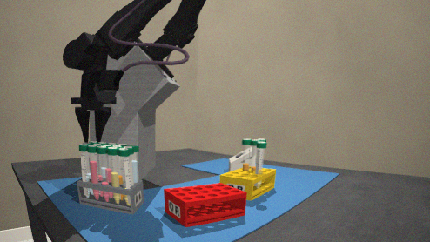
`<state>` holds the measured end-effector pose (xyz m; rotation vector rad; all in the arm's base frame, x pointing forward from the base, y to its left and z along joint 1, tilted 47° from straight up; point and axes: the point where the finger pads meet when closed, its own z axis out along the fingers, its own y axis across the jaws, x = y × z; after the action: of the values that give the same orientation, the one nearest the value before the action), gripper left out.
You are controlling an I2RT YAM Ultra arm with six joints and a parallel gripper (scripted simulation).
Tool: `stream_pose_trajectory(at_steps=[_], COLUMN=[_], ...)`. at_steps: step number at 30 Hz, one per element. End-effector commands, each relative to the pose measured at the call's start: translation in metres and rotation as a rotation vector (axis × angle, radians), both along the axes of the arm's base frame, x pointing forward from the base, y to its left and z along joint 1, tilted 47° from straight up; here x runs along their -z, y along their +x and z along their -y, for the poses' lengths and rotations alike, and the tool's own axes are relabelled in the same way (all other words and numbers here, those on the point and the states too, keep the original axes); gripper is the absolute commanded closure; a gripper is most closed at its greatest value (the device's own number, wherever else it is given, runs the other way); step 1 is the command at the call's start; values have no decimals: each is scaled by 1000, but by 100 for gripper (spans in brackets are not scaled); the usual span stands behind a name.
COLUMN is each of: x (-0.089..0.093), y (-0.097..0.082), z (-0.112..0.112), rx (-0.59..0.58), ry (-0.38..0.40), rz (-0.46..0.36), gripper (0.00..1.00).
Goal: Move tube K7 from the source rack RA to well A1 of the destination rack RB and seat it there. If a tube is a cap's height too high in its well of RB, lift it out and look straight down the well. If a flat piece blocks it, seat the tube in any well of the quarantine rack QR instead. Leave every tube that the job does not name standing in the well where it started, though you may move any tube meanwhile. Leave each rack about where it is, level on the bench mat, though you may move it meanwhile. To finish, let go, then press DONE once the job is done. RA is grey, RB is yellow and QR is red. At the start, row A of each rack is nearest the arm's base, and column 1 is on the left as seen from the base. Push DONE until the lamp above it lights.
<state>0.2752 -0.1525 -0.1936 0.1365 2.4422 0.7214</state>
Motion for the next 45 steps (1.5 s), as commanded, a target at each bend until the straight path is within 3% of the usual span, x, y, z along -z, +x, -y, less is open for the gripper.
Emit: stream_pose_trajectory(at_steps=[1, 10, 13, 15, 16, 42, 45], x=[4, 2, 1, 0, 0, 0, -7], y=[-6, 5, 2, 7, 7, 7, 6], z=[-9, 7, 1, 11, 11, 11, 12], rx=[20, 28, 14, 29, 29, 29, 20], ry=[31, -2, 1, -12, -11, -9, -12], rz=[-7, 18, 5, 25, 24, 23, 26], gripper=[70, 70, 70, 70, 100, 100, 100])
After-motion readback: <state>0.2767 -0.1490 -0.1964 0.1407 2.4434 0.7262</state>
